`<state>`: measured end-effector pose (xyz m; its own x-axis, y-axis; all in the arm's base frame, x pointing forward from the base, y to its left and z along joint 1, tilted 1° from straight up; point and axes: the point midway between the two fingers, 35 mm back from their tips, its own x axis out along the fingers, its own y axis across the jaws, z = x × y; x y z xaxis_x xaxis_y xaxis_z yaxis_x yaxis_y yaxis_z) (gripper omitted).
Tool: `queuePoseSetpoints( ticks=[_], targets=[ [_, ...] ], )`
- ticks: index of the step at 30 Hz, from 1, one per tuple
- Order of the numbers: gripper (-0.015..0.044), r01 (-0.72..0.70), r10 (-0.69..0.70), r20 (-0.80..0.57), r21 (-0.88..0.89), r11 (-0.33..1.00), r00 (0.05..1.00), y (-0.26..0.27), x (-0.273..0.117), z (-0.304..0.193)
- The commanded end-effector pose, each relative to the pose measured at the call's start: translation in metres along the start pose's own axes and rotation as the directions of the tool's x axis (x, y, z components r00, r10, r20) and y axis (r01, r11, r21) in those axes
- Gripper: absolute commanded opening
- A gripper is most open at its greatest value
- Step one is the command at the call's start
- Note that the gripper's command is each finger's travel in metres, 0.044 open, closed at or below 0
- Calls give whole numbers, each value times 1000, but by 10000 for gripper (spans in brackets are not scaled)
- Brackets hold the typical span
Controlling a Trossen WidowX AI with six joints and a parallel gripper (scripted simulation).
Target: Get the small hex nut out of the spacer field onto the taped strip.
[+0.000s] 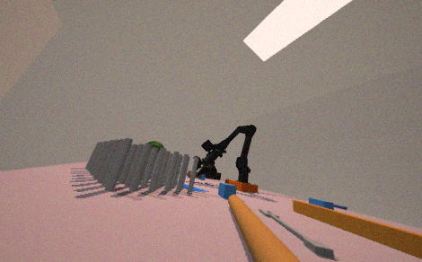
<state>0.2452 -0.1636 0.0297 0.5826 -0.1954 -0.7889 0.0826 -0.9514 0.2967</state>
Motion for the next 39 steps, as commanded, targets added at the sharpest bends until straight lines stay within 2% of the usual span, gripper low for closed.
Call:
queuePoseSetpoints(
  ticks=[1, 39],
  targets=[
    [0, 4, -4, -3, 0, 1000, 1000, -1, 2, -1],
    [0, 4, -4, -4, 4, 1000, 1000, 1, 18, -26]
  ],
)
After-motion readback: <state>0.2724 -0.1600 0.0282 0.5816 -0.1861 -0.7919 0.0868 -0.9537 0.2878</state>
